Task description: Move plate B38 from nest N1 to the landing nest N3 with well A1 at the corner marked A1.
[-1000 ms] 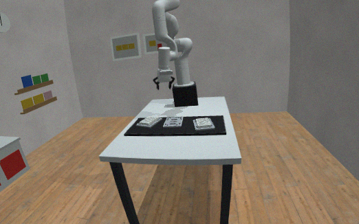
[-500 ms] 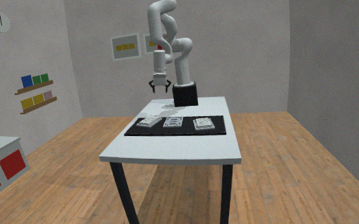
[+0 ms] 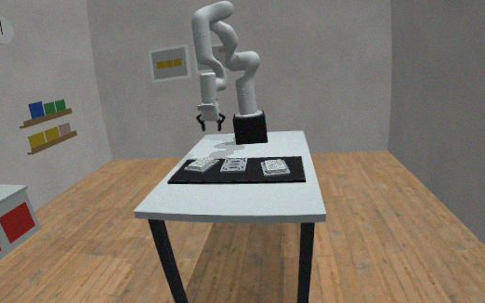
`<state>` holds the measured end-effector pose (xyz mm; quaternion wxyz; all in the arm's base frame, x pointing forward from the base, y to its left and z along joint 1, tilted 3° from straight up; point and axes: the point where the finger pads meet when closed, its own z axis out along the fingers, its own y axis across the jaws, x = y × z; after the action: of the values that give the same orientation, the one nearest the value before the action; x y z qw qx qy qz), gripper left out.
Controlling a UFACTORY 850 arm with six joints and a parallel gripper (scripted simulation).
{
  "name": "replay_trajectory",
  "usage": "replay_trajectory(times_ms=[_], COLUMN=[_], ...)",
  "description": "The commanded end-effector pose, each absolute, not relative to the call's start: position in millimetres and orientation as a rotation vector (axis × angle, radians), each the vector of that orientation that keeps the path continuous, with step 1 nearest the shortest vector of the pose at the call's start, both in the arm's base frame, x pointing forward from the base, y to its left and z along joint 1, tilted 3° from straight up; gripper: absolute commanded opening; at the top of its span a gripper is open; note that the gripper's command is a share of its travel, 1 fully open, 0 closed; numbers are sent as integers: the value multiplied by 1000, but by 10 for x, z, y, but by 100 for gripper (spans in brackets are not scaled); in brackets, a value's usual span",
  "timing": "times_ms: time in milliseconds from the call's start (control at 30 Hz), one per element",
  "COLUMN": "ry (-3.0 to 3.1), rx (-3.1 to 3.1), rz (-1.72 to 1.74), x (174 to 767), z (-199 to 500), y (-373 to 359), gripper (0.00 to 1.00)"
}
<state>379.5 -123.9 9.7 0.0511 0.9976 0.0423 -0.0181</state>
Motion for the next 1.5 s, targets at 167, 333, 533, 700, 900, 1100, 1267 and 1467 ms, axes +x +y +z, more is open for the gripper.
replay_trajectory(times_ms=[167,333,533,700,900,1100,1267,1467], ry=[-203,-293,-293,-293,-293,-293,-293,-293], rx=[3070,3080,3080,3080,3080,3080,3080,3080], rz=[28,27,27,27,27,27,27,27], x=[3942,3959,3959,3959,3959,3959,3959,3959], z=[-132,-191,-191,-191,-191,-191,-191,-191], y=[-1456,-1513,-1513,-1513,-1513,-1513,-1513,-1513], gripper=[100,100,100,100,100,100,100,100])
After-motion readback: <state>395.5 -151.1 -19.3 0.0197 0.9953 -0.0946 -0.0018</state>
